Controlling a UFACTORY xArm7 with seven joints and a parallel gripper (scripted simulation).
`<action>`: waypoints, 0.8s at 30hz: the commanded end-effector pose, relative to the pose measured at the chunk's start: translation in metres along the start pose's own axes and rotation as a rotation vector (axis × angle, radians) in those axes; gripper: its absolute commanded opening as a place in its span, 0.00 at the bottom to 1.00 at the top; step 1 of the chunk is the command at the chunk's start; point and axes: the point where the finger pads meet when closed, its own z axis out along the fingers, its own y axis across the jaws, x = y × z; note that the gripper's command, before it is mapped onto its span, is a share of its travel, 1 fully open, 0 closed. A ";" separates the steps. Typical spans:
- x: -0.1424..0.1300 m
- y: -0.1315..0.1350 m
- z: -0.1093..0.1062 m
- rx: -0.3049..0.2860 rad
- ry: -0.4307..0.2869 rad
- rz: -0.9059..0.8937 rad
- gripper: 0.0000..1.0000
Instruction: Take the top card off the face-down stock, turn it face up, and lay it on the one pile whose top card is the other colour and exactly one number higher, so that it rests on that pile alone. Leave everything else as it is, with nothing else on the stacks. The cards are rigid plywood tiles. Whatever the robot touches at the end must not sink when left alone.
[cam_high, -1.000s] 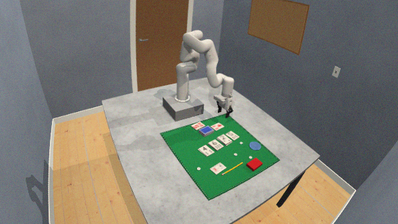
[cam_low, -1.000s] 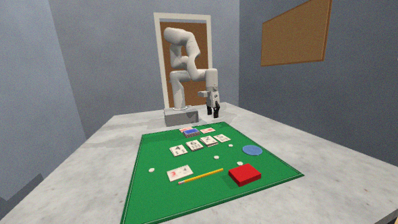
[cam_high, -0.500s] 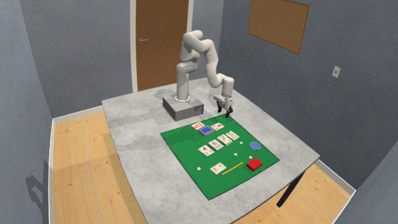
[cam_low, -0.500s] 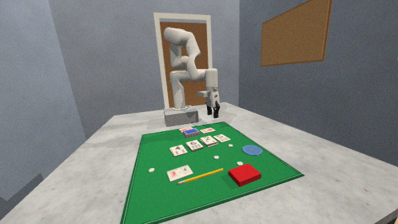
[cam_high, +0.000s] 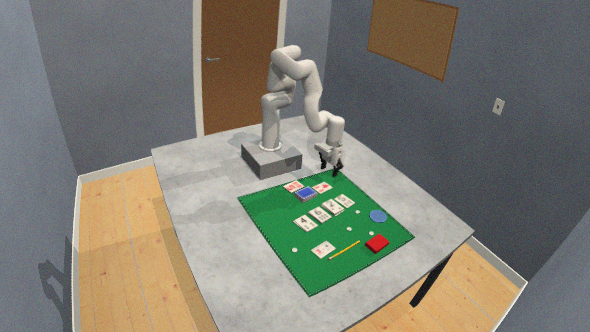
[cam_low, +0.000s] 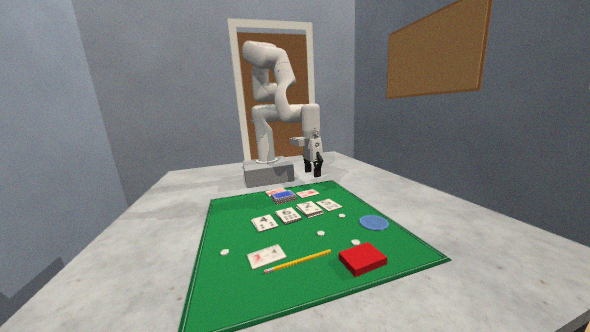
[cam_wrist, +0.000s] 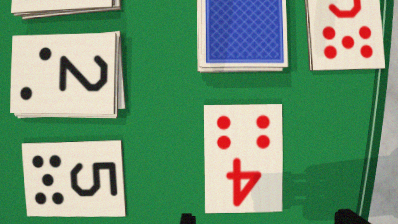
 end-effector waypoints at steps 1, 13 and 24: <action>0.020 -0.001 0.011 0.002 -0.001 -0.001 0.87; 0.029 0.000 0.020 0.002 -0.001 -0.002 0.87; 0.029 0.000 0.034 0.002 -0.001 -0.002 0.87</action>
